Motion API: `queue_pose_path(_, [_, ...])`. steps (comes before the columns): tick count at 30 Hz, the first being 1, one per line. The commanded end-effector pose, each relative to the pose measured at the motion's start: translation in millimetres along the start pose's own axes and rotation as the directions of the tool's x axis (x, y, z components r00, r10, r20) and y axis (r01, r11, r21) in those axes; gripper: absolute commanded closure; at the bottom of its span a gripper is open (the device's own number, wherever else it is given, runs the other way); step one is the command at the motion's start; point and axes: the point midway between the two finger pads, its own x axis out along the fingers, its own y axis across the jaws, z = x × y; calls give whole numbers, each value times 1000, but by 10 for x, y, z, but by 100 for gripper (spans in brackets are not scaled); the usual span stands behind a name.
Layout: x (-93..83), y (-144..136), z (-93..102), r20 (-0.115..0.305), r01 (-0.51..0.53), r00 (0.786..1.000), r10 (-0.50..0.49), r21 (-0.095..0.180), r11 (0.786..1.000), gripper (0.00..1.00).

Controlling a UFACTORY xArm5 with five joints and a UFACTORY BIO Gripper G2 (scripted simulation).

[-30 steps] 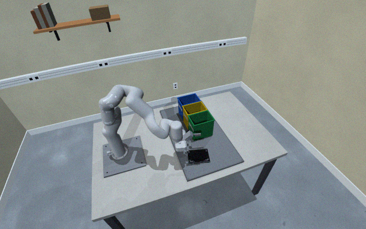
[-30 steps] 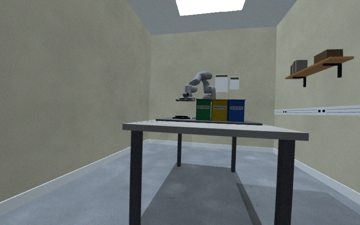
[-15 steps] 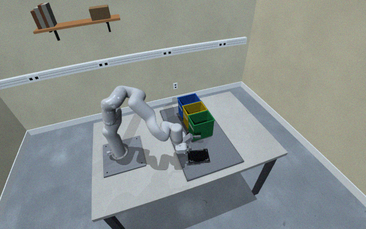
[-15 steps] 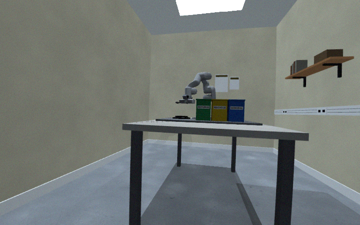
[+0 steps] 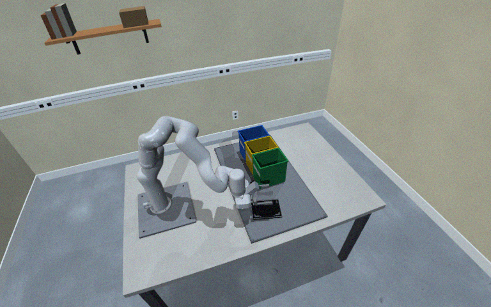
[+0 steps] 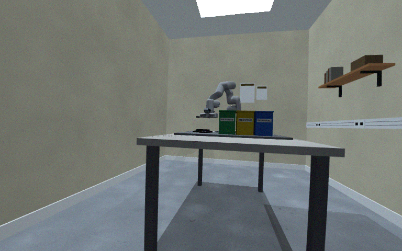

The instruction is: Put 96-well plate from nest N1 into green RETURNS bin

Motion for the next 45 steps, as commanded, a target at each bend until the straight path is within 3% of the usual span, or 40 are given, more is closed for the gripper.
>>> queue_pose_path(1, [15, -3, -30, 6, 0, 1000, 0, -1, 1000, 63])
queue_pose_path(45, [17, -4, -698, 5, 0, 1000, 0, -1, 1000, 63])
